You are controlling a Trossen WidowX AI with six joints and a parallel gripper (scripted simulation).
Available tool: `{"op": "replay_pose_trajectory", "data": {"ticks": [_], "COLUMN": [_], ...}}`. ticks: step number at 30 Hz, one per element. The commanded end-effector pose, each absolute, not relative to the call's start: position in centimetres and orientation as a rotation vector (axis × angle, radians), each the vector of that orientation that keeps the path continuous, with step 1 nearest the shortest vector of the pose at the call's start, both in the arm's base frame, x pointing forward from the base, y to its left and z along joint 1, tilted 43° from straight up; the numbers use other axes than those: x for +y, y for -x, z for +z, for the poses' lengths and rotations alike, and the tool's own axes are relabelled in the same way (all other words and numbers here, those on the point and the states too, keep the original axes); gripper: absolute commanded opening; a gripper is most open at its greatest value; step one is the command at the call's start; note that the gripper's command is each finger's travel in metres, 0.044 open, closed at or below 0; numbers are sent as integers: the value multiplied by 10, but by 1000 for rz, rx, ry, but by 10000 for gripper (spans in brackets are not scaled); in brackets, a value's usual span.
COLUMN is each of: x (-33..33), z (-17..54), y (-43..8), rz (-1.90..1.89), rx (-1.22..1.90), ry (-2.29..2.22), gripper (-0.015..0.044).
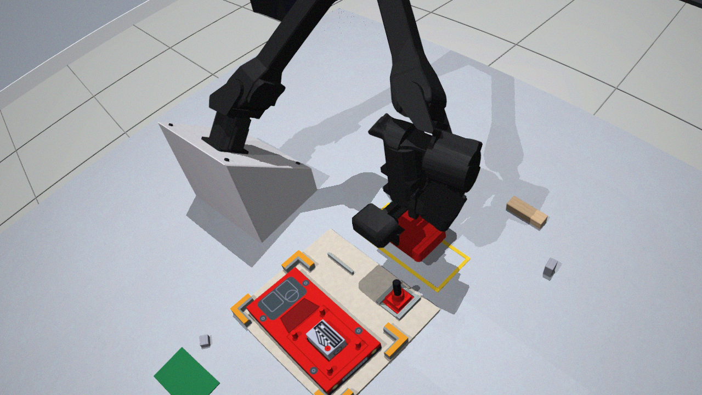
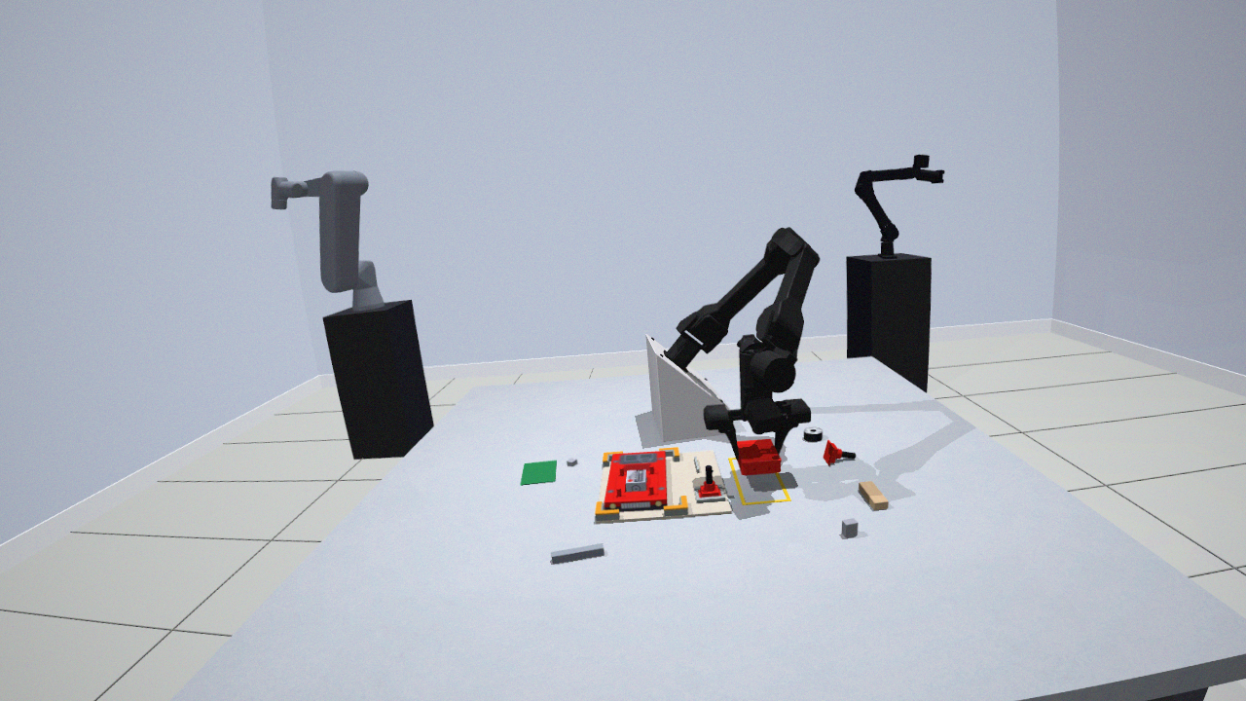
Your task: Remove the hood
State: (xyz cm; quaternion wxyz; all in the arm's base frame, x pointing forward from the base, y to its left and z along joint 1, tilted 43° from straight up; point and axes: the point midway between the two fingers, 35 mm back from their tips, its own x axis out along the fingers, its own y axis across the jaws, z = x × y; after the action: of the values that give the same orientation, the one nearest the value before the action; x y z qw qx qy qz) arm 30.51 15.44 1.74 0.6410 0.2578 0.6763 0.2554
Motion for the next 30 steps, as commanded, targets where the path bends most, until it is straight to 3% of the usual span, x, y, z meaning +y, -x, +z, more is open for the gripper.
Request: {"op": "replay_pose_trajectory", "data": {"ticks": [1,30], "x": [157,169], "z": [15,3], "y": [-304,-302], "rz": [583,584], "rx": [1545,1546], "ry": [-593,-595], "gripper": [0,0]}}
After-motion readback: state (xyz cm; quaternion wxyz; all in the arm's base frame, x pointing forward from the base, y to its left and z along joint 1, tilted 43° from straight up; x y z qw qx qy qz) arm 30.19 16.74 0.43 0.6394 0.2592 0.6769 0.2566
